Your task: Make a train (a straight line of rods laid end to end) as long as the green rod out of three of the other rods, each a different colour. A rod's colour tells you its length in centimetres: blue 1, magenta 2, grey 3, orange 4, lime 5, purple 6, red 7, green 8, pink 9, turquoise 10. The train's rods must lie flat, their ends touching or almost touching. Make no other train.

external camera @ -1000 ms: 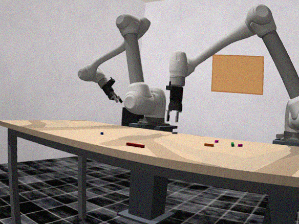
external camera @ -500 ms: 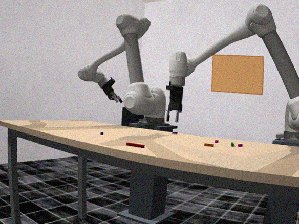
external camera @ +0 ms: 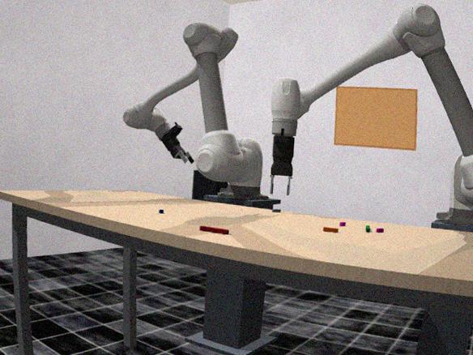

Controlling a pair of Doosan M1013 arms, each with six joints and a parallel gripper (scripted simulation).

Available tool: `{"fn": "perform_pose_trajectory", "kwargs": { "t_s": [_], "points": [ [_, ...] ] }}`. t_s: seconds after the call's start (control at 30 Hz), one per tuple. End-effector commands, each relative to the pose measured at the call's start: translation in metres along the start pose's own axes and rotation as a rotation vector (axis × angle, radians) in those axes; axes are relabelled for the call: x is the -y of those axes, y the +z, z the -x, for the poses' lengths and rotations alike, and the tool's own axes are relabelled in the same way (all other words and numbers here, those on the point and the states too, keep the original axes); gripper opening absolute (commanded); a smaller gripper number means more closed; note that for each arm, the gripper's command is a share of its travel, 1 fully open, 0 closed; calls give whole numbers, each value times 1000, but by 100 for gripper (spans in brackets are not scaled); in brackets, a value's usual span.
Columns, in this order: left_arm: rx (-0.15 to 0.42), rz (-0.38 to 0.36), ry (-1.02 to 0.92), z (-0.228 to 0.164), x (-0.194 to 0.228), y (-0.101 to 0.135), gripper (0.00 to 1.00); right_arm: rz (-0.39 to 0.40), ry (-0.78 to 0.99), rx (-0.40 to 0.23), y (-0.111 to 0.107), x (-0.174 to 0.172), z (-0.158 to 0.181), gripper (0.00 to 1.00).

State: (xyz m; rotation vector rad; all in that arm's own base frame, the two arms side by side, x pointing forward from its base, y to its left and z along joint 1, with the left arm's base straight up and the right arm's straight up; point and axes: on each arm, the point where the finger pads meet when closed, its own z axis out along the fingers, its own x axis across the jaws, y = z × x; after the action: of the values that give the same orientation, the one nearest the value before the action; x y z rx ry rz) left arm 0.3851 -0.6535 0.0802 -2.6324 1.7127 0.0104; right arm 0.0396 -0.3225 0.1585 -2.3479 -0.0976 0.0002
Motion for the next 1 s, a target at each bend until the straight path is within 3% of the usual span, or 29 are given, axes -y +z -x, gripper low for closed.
{"fn": "perform_pose_trajectory", "kwargs": {
  "t_s": [0.0, 0.97],
  "points": [
    [-10, -5, -167, 11, 24, -1, 100, 7, -1, -11, 0, 0, -2, 100],
    [-12, -1, -1056, 86, 124, -1, 100, 7, -1, -11, 0, 0, -2, 100]
  ]
}}
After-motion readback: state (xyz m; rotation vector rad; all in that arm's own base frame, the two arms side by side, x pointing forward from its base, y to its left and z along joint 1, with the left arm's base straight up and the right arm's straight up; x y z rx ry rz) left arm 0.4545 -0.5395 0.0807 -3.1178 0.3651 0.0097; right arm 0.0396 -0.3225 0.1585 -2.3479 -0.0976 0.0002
